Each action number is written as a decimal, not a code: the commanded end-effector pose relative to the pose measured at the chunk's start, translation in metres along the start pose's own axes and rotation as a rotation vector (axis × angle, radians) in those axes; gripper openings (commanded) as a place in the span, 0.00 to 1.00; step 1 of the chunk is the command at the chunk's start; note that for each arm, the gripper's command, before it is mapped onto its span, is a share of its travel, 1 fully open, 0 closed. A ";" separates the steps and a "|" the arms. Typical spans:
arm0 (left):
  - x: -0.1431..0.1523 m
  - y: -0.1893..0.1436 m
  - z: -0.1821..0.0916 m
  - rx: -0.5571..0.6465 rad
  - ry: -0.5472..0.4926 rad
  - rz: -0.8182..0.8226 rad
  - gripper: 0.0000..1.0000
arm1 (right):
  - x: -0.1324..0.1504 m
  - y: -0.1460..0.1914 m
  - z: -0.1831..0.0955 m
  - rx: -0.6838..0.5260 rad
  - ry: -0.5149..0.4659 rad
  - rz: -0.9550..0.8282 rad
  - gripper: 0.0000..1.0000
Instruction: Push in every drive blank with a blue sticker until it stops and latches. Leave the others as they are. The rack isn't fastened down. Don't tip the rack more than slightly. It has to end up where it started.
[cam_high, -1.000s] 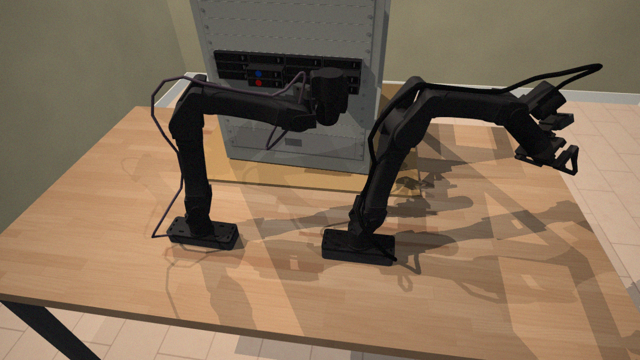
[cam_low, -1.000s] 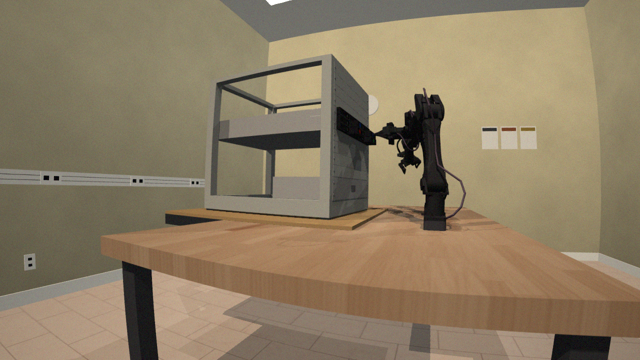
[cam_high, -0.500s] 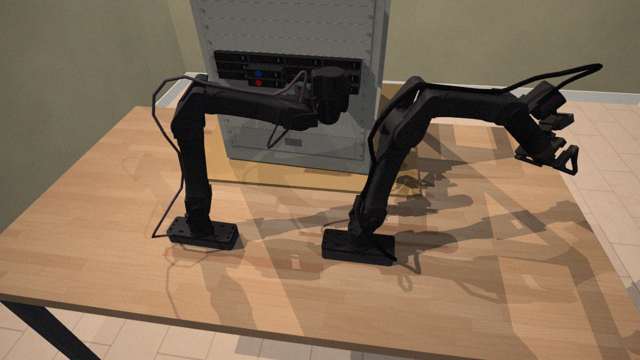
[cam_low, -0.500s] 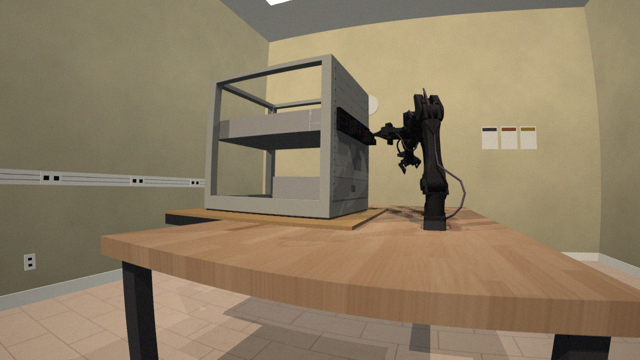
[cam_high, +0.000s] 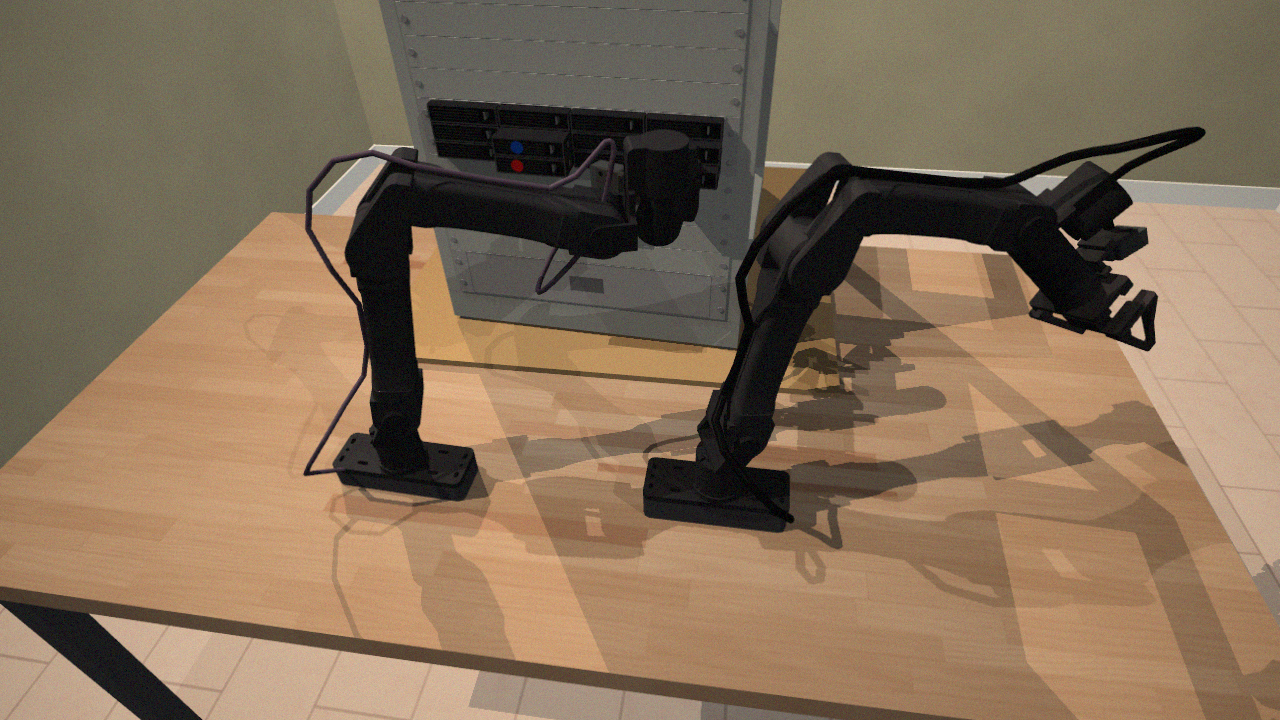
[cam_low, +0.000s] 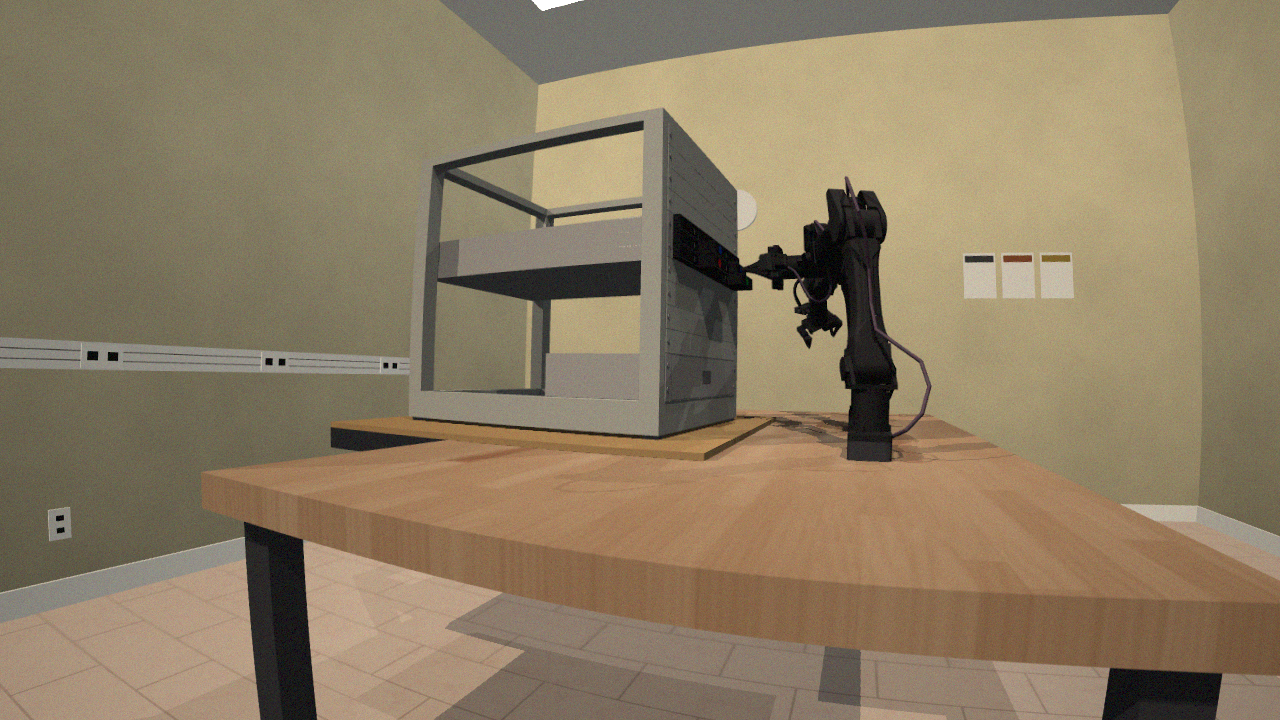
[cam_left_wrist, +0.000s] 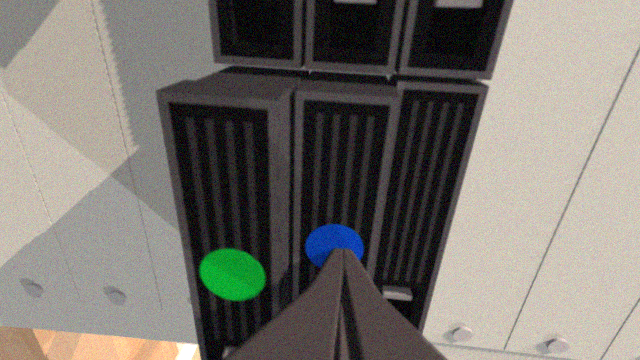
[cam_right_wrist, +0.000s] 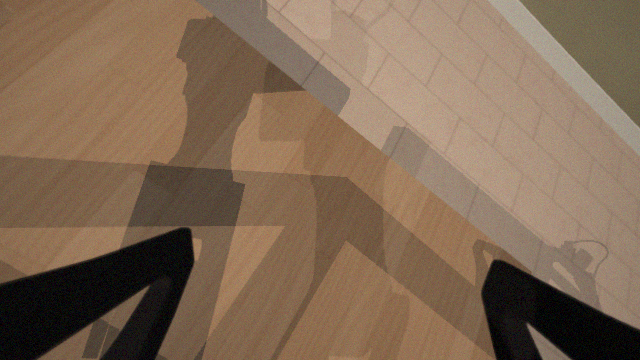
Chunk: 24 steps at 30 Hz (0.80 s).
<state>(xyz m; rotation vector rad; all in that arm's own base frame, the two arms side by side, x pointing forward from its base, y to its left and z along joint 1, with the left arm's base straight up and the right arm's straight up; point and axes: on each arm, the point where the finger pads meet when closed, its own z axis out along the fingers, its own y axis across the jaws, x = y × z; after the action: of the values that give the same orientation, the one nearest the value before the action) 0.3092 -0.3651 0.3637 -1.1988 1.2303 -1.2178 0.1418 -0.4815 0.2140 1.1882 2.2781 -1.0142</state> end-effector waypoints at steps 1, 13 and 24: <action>-0.005 -0.018 0.008 0.013 0.000 -0.019 0.00 | -0.007 -0.005 -0.006 0.010 -0.023 0.008 1.00; -0.004 -0.021 0.005 0.015 0.008 -0.024 0.00 | -0.007 -0.005 -0.006 0.010 -0.023 0.008 1.00; -0.005 -0.020 0.009 0.015 0.005 -0.024 0.00 | -0.007 -0.005 -0.006 0.010 -0.023 0.008 1.00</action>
<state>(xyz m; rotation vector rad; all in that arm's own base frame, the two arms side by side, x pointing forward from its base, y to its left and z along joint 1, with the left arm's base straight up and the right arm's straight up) 0.3158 -0.3647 0.3658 -1.2003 1.2281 -1.2248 0.1418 -0.4815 0.2140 1.1882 2.2781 -1.0142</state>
